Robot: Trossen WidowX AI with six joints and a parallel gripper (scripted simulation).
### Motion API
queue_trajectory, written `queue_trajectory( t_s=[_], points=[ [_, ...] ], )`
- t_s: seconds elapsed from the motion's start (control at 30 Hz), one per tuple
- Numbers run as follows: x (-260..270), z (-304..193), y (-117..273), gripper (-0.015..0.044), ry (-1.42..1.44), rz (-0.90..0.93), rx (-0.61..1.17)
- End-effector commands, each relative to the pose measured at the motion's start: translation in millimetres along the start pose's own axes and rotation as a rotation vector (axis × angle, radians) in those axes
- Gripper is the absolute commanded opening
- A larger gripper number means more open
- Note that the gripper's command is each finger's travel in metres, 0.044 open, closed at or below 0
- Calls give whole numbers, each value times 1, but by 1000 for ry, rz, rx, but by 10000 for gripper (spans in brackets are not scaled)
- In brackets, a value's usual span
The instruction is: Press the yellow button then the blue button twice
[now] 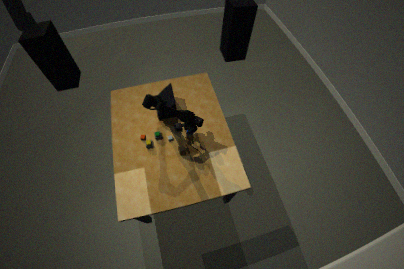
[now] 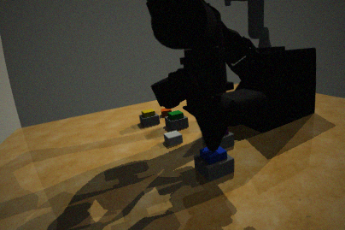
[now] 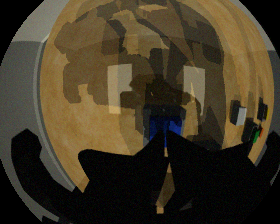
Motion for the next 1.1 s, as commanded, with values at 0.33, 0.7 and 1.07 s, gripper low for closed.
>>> queue_trajectory(
  t_s=[0.33,0.7,1.07],
  points=[
    [-1,-2,-9,20,9,-9,1],
    [-1,-2,-9,20,9,-9,1],
    [-1,-2,23,20,9,-8,1]
  ],
)
Point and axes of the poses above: the point midway between the two fingers, 35 mm back from their tips, its own y axis back along the fingers, its own x axis across the jaws, z = x × y, the point moved 4 cm from there along y, back along the fingers, and after that the axes turned 7 degrees about -y, right-handed, at the moved point
